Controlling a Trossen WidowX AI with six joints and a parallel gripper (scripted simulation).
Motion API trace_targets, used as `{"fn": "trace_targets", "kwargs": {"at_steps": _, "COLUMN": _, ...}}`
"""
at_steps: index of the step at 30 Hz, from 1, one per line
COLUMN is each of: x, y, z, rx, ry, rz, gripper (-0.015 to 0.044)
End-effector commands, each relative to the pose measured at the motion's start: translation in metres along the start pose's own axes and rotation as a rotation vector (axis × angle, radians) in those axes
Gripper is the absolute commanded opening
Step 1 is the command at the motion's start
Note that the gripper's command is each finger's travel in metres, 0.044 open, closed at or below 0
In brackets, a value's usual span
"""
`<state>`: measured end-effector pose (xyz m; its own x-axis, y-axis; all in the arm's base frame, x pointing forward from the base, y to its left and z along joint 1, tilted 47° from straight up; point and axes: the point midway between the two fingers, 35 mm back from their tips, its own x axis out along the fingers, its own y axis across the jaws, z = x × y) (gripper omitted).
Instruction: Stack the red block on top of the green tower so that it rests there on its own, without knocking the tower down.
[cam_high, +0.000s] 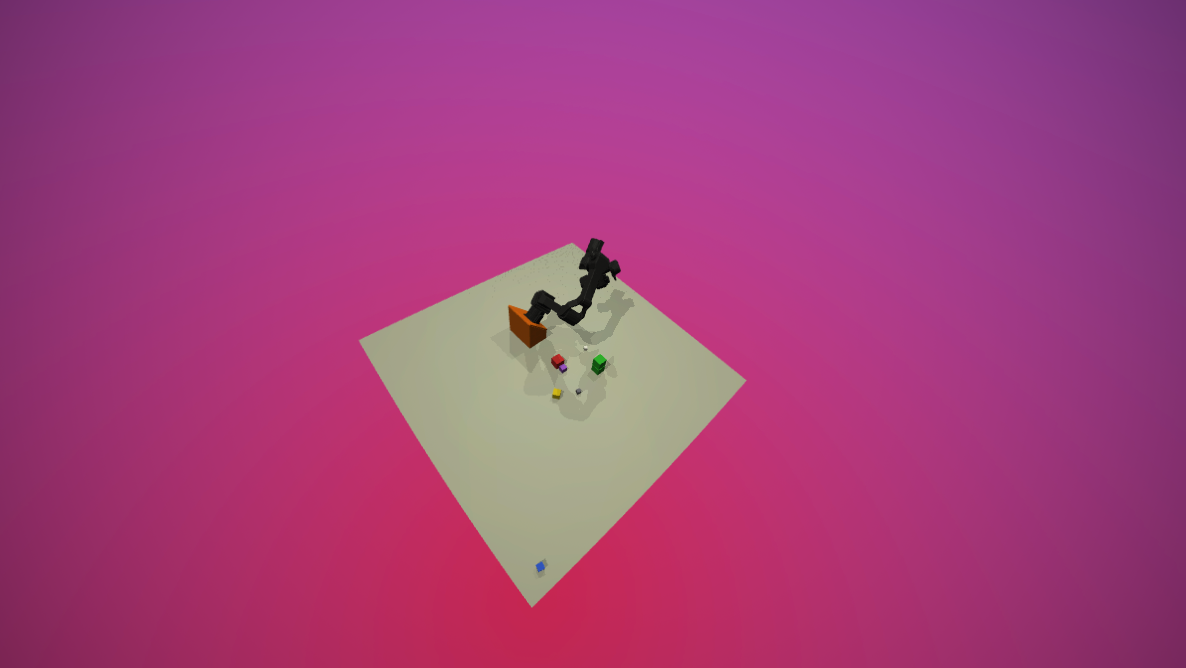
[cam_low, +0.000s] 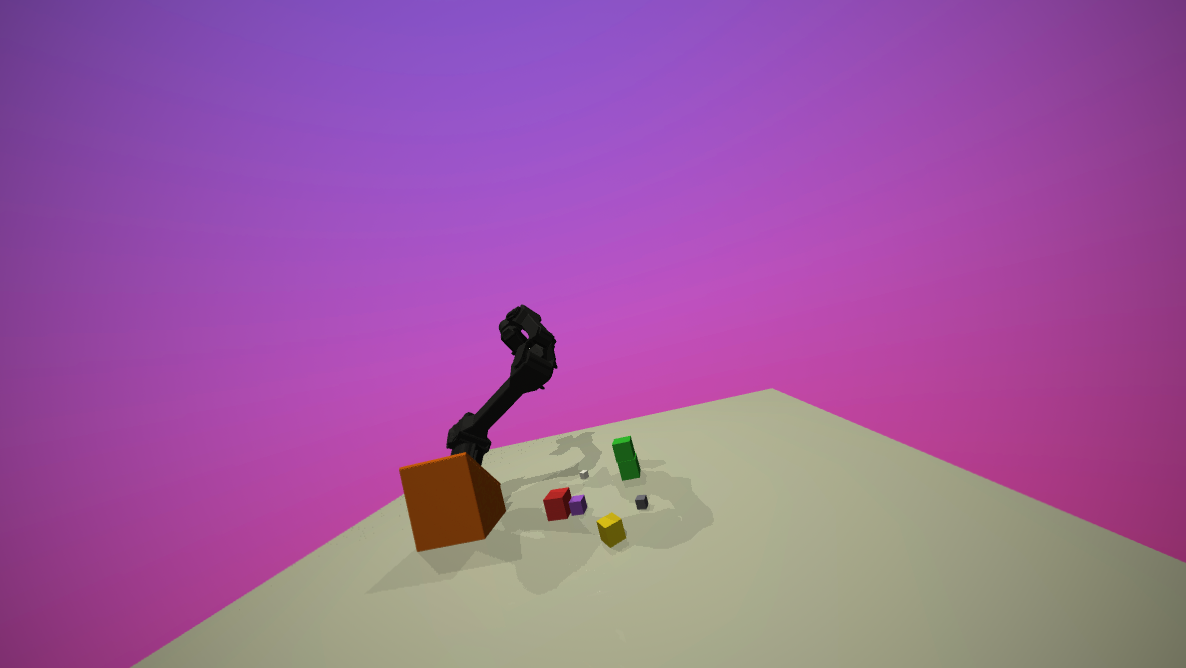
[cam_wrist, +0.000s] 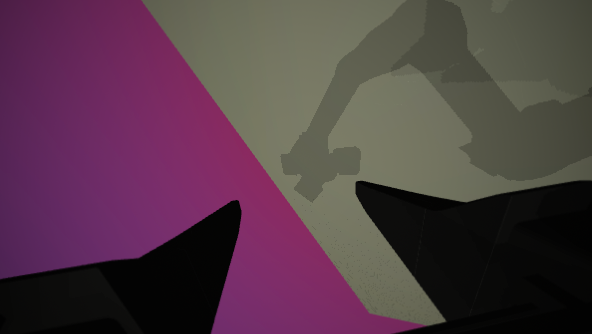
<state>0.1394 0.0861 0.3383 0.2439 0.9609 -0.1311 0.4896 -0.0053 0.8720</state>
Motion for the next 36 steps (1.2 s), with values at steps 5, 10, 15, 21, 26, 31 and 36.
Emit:
{"fn": "trace_targets", "kwargs": {"at_steps": 5, "x": -0.006, "y": -0.01, "z": -0.009, "rx": -0.057, "ry": -0.039, "rz": -0.038, "gripper": 0.044}}
{"fn": "trace_targets", "kwargs": {"at_steps": 10, "x": -0.01, "y": -0.018, "z": -0.019, "rx": -0.202, "ry": -0.117, "rz": -0.068, "gripper": 0.044}}
{"fn": "trace_targets", "kwargs": {"at_steps": 15, "x": -0.011, "y": -0.026, "z": -0.028, "rx": -0.348, "ry": -0.199, "rz": -0.114, "gripper": 0.044}}
{"fn": "trace_targets", "kwargs": {"at_steps": 21, "x": -0.007, "y": -0.038, "z": -0.036, "rx": -0.507, "ry": -0.294, "rz": -0.194, "gripper": 0.044}}
{"fn": "trace_targets", "kwargs": {"at_steps": 26, "x": -0.001, "y": -0.048, "z": -0.04, "rx": -0.625, "ry": -0.367, "rz": -0.279, "gripper": 0.044}}
{"fn": "trace_targets", "kwargs": {"at_steps": 31, "x": 0.007, "y": -0.057, "z": -0.04, "rx": -0.727, "ry": -0.432, "rz": -0.378, "gripper": 0.044}}
{"fn": "trace_targets", "kwargs": {"at_steps": 36, "x": 0.018, "y": -0.067, "z": -0.036, "rx": -0.812, "ry": -0.487, "rz": -0.489, "gripper": 0.044}}
